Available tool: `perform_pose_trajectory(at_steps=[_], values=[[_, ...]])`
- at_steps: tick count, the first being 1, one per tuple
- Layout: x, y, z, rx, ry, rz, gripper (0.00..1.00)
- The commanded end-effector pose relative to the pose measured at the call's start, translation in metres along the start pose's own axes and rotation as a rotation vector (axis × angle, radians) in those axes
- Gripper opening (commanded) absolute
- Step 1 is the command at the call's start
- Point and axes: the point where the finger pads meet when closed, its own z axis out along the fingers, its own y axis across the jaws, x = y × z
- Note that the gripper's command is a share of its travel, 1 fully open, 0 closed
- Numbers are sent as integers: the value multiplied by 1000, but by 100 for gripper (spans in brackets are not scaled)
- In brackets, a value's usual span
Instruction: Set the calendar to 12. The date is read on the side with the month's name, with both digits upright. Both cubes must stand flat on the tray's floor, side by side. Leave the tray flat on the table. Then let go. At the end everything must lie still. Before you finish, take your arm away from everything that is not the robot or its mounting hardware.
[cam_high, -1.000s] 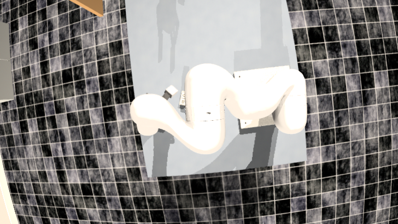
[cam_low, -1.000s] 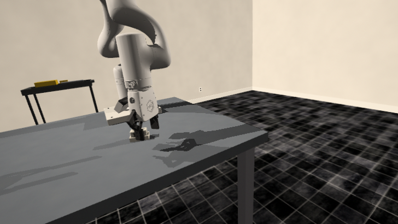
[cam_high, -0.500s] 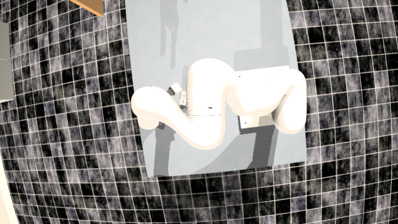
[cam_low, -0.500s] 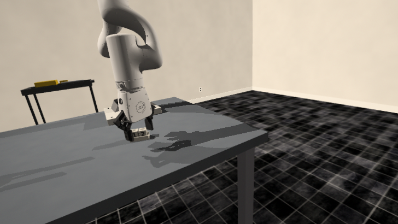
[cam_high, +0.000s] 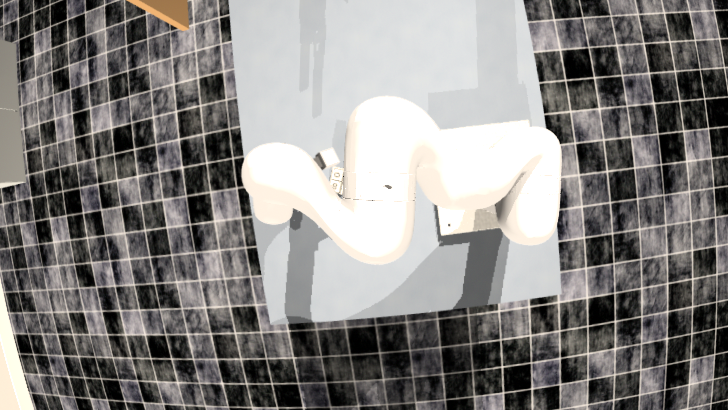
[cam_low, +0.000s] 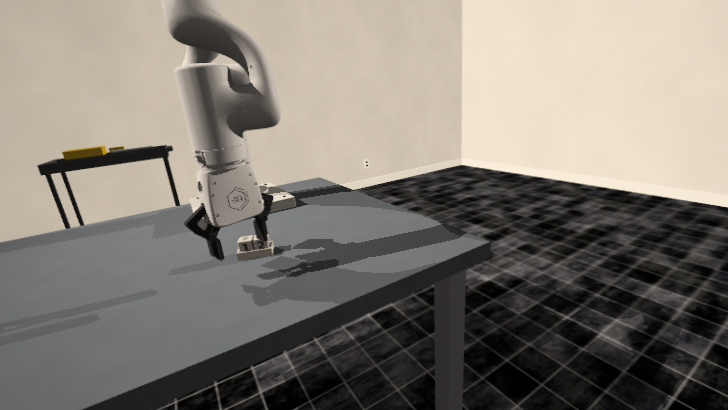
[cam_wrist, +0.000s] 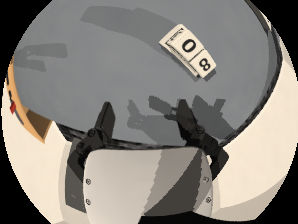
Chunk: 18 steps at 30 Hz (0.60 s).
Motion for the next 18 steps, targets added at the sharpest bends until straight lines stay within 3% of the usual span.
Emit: perform_pose_trajectory(at_steps=[1, 6, 11, 14, 18], values=[[14, -14, -1, 5, 1, 30, 100], [14, -15, -1, 5, 1, 39, 100], [17, -18, -1, 5, 0, 172, 100], [32, -33, -1, 5, 0, 180, 100], [33, -34, -1, 5, 0, 204, 100]])
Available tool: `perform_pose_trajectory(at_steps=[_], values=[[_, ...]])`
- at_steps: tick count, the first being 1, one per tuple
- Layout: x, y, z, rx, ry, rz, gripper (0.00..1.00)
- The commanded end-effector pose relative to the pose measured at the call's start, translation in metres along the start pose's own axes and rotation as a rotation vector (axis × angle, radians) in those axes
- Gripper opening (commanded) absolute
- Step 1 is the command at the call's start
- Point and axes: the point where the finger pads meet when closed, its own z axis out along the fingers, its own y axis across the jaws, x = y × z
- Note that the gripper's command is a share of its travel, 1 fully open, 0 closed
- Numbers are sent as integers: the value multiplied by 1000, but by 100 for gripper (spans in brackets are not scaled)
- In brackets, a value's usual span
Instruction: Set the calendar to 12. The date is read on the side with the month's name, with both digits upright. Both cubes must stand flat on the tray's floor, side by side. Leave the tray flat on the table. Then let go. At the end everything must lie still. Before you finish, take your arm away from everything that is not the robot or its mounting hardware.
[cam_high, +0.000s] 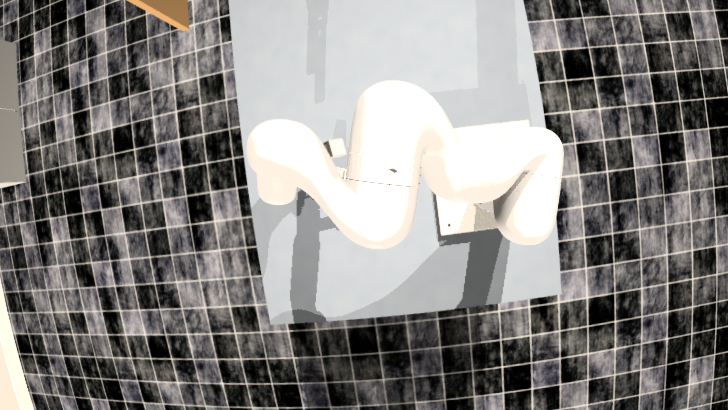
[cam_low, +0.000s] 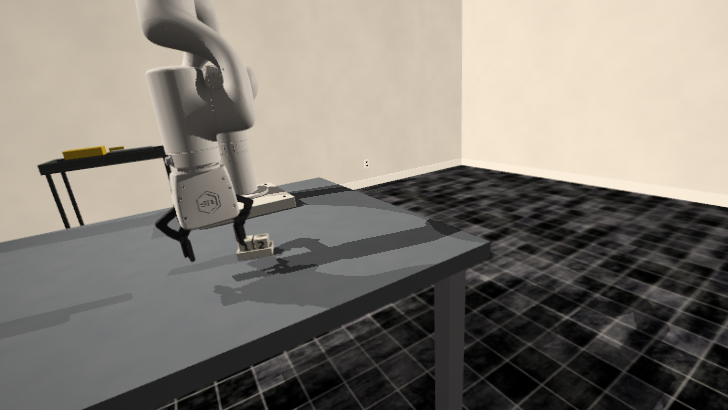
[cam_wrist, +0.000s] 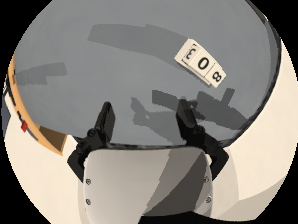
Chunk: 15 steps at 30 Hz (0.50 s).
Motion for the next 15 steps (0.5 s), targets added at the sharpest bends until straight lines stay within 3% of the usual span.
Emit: perform_pose_trajectory(at_steps=[1, 6, 9, 15], values=[[0, -2, -1, 1, -2, 44, 100], [2, -4, -1, 1, -2, 137, 100], [14, -21, -1, 1, -2, 144, 100], [14, -22, 2, 1, -2, 144, 100]])
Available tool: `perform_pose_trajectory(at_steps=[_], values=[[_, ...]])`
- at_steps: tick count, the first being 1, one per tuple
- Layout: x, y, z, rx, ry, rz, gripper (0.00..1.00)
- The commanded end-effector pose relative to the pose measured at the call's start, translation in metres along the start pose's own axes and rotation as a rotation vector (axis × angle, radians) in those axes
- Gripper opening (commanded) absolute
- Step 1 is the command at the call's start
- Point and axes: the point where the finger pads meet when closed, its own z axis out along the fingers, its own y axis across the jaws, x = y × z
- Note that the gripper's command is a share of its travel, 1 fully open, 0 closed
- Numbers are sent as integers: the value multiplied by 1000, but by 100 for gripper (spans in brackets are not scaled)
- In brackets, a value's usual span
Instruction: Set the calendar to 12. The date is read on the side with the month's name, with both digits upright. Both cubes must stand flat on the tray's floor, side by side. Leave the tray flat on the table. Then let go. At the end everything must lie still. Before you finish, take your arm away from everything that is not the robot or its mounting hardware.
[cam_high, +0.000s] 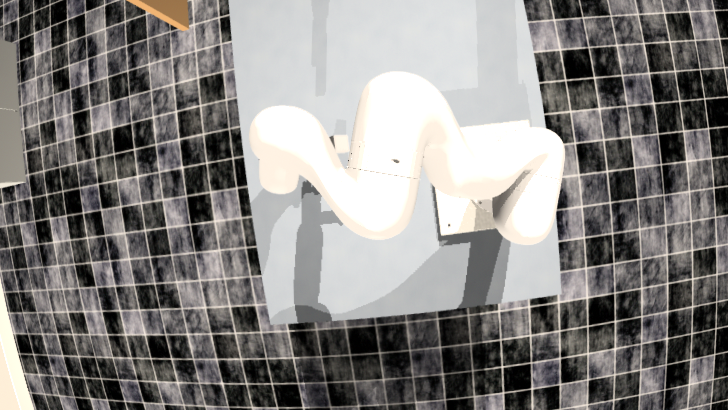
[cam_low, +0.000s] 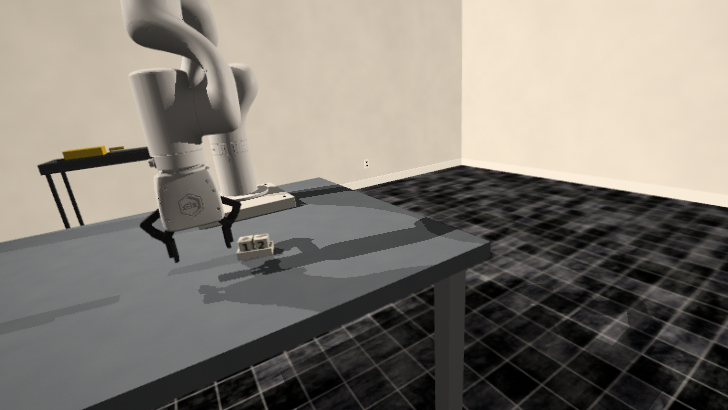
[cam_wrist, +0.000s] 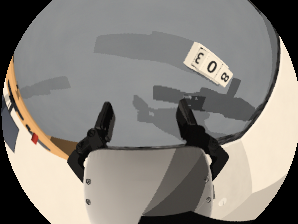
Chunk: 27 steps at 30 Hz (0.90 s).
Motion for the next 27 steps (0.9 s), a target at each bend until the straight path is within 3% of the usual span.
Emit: perform_pose_trajectory(at_steps=[1, 15, 27], values=[[-1, 0, 3, 0, -2, 0, 100], [-1, 0, 32, 0, -2, 0, 100], [-1, 0, 34, 0, -2, 0, 100]])
